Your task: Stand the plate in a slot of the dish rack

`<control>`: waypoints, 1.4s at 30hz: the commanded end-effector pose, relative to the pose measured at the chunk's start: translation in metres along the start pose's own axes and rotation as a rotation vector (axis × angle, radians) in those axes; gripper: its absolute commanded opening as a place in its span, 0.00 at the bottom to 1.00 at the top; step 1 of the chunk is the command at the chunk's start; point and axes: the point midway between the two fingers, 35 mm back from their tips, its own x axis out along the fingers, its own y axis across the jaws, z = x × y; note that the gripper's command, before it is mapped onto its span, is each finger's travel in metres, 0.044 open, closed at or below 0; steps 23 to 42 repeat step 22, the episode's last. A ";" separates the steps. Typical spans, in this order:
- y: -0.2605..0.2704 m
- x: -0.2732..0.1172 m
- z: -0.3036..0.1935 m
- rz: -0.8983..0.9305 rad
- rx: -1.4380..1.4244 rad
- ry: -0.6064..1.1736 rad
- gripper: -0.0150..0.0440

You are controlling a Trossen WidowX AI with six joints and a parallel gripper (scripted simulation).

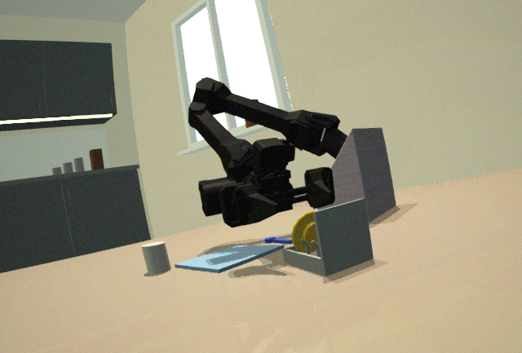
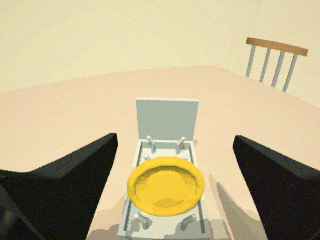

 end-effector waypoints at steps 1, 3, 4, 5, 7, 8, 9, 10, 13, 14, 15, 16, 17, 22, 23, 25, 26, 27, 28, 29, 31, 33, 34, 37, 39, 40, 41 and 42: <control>0.001 -0.005 0.039 0.002 0.001 0.000 0.93; 0.003 -0.009 0.062 -0.002 0.005 -0.005 0.93; -0.002 -0.009 0.071 -0.005 0.006 -0.009 0.93; -0.005 -0.010 0.077 -0.007 0.007 -0.011 0.93; -0.006 -0.010 0.079 -0.008 0.008 -0.012 0.93; -0.006 -0.010 0.079 -0.008 0.008 -0.012 0.93; -0.006 -0.010 0.079 -0.008 0.008 -0.012 0.93; -0.005 -0.010 0.079 -0.006 0.013 -0.010 0.93; -0.003 -0.007 0.079 0.022 0.079 0.028 0.93; -0.002 -0.006 0.079 0.033 0.106 0.045 0.93; -0.001 -0.005 0.079 0.044 0.134 0.062 0.93; 0.000 -0.005 0.079 0.054 0.161 0.080 0.93; 0.001 -0.004 0.078 0.063 0.188 0.098 0.93; 0.007 -0.003 0.078 0.103 0.313 0.196 0.93; 0.007 -0.003 0.078 0.103 0.313 0.196 0.93; 0.007 -0.003 0.078 0.103 0.313 0.196 0.93; 0.007 -0.003 0.078 0.103 0.313 0.196 0.93; 0.007 -0.003 0.078 0.103 0.313 0.196 0.93; 0.007 -0.003 0.078 0.103 0.313 0.196 0.93; 0.007 -0.003 0.078 0.103 0.313 0.196 0.93; 0.007 -0.003 0.078 0.103 0.313 0.196 0.93; 0.007 -0.003 0.078 0.103 0.313 0.196 0.93; 0.007 -0.003 0.078 0.103 0.313 0.196 0.93; 0.007 -0.003 0.078 0.103 0.313 0.196 0.93; 0.007 -0.003 0.078 0.103 0.313 0.196 0.93; 0.007 -0.003 0.078 0.103 0.313 0.196 0.93; 0.007 -0.003 0.078 0.103 0.313 0.196 0.93; 0.007 -0.003 0.078 0.103 0.313 0.196 0.93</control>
